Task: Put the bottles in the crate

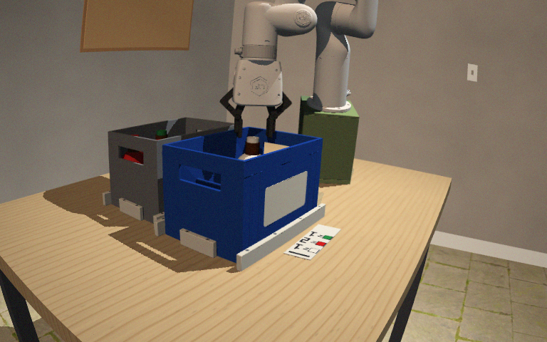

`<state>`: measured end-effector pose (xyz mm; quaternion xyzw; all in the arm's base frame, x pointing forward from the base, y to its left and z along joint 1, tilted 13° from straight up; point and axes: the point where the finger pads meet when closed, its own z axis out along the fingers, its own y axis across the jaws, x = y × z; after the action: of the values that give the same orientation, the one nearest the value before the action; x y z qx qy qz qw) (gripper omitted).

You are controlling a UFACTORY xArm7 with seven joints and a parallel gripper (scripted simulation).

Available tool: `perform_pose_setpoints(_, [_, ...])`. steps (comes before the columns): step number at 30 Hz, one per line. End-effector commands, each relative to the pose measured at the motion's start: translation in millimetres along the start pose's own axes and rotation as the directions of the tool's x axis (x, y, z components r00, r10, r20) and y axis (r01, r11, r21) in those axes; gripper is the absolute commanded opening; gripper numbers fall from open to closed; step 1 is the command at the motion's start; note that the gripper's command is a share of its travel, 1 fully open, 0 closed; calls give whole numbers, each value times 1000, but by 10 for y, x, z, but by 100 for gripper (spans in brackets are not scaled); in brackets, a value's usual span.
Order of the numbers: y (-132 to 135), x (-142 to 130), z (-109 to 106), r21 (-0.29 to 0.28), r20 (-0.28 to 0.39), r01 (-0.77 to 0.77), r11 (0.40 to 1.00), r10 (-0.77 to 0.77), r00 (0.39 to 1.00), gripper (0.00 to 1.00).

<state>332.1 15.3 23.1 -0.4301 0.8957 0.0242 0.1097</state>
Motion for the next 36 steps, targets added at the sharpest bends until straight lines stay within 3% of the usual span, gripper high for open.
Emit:
perform_pose_setpoints(1, [-13,-13,-124,1,-5,-1,1000,1,1000,65])
perform_pose_setpoints(21, [-14,-17,-602,1,-5,0,1000,0,1000,65])
perform_pose_setpoints(25, [-14,-17,-602,1,-4,0,1000,0,1000,65])
perform_pose_setpoints(36, [-465,-59,-603,1,-5,0,1000,0,1000,65])
